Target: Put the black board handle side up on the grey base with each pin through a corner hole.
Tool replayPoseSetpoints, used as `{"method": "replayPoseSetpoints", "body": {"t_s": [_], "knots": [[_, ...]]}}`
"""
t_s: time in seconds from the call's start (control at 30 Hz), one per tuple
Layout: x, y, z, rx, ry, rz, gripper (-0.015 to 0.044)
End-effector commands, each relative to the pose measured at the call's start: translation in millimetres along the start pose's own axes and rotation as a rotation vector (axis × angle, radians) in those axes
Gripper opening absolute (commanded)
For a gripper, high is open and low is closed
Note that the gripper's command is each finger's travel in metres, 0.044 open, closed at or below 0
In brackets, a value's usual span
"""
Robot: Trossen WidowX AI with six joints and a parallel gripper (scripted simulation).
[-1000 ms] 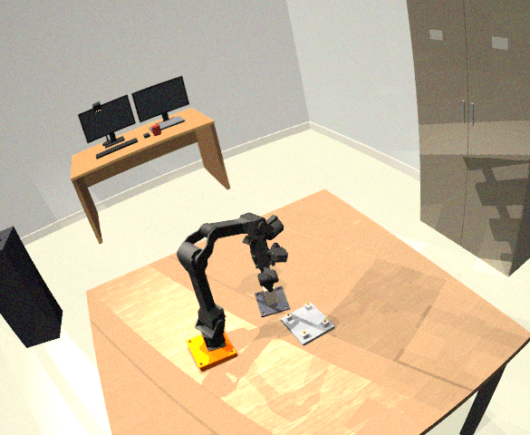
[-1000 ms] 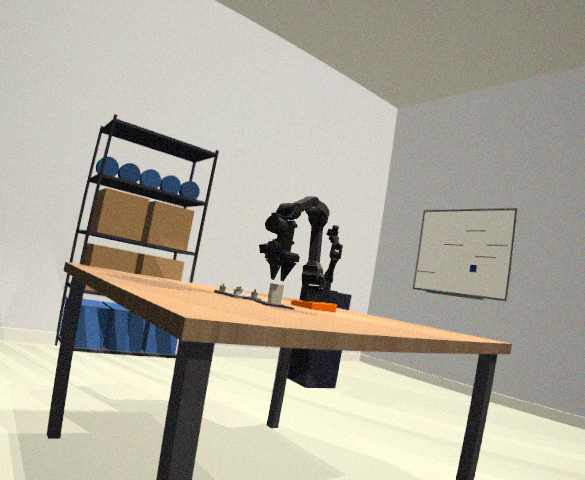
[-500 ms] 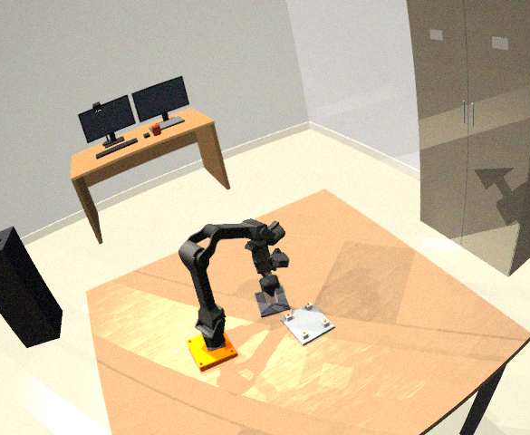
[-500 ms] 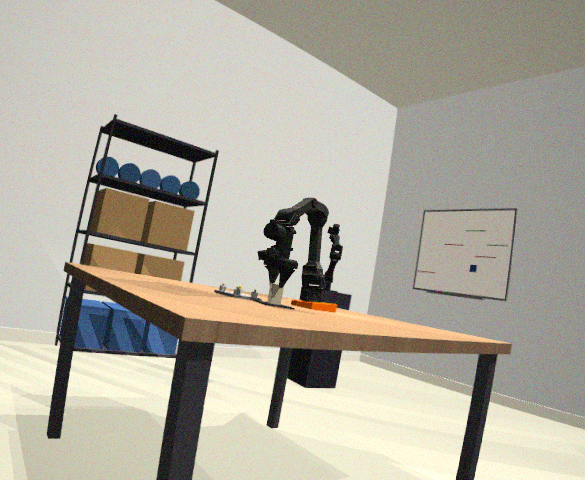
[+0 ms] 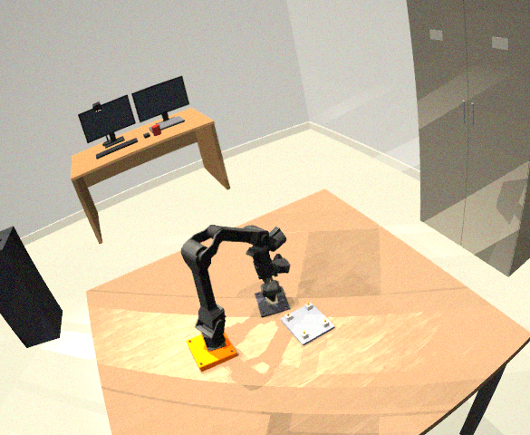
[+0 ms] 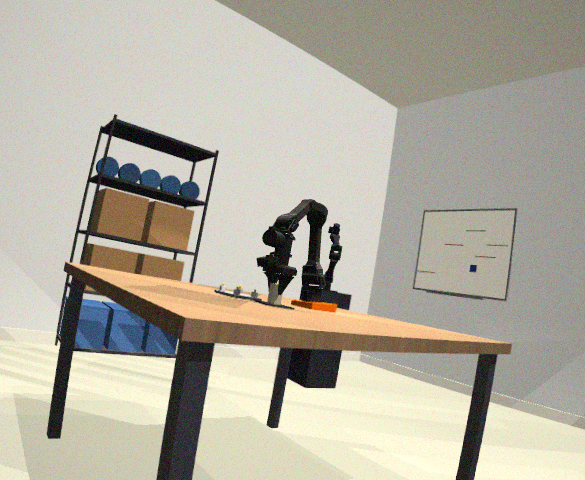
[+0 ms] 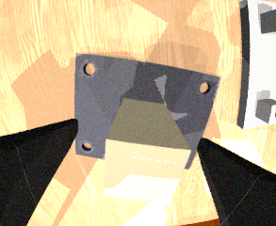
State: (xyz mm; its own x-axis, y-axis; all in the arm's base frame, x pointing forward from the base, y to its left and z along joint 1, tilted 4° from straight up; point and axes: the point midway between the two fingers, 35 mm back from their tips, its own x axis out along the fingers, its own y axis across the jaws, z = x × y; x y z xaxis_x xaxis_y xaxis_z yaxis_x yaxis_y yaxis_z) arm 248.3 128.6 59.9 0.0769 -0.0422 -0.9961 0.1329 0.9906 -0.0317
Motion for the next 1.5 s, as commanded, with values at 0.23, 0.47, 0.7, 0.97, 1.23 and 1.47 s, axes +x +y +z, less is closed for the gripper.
{"method": "replayPoseSetpoints", "body": {"t_s": [0.23, 0.47, 0.7, 0.97, 1.23, 1.47], "knots": [[15, -2, -4, -0.004, 0.01, -0.003, 0.0387], [15, -2, -4, -0.004, 0.01, -0.003, 0.0204], [15, -2, -4, -0.004, 0.01, -0.003, 0.0118], [10, 0, -1, -0.031, -0.002, 0.017, 0.0], [-10, 1, 1, -0.024, 0.001, 0.013, 0.0], [-27, 2, 1, -0.018, 0.004, 0.008, 0.0]]}}
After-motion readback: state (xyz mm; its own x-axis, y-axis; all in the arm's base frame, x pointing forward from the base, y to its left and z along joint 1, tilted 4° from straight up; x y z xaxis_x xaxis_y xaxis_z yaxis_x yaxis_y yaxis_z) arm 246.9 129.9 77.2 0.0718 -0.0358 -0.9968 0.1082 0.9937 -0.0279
